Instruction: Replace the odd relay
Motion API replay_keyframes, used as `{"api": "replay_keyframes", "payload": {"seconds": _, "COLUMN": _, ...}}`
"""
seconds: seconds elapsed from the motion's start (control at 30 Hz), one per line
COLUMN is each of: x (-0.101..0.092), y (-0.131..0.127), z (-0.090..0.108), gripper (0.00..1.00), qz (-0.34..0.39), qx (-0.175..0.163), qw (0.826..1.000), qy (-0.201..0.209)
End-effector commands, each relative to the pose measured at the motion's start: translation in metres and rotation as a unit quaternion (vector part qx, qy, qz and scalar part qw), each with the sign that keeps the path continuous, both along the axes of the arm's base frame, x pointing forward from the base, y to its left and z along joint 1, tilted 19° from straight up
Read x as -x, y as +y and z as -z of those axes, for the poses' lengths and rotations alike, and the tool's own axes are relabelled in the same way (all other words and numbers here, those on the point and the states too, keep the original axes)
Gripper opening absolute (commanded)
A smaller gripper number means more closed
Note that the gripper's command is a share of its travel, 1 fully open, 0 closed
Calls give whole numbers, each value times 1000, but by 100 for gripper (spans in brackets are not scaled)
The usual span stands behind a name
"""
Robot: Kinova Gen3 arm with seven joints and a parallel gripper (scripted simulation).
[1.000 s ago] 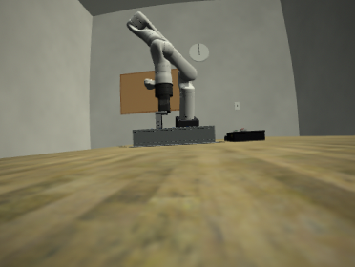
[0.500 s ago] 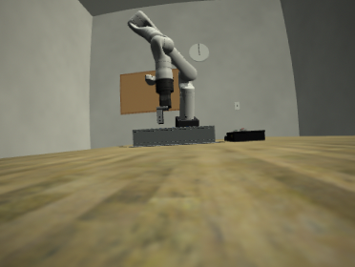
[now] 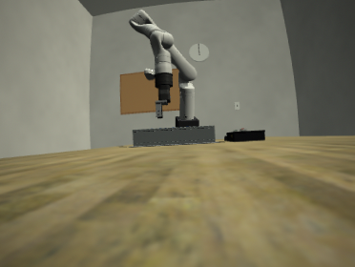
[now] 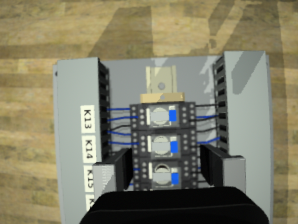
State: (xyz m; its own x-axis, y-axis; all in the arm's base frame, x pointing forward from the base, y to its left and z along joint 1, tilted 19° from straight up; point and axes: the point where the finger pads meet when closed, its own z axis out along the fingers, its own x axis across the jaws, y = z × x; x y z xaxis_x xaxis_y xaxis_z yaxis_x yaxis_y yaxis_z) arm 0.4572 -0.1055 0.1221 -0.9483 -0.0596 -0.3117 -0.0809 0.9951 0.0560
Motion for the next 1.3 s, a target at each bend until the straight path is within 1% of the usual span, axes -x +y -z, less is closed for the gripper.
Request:
{"api": "replay_keyframes", "payload": {"seconds": 0.0, "x": 0, "y": -2, "z": 0, "gripper": 100, "qz": 1, "qx": 0, "qw": 1000, "qy": -1}}
{"api": "replay_keyframes", "payload": {"seconds": 0.27, "x": -1, "y": -7, "z": 1, "gripper": 100, "qz": 5, "qx": 2, "qw": 1000, "qy": -2}}
{"api": "replay_keyframes", "payload": {"seconds": 1.27, "x": -1, "y": -7, "z": 1, "gripper": 100, "qz": 4, "qx": 2, "qw": 1000, "qy": -2}}
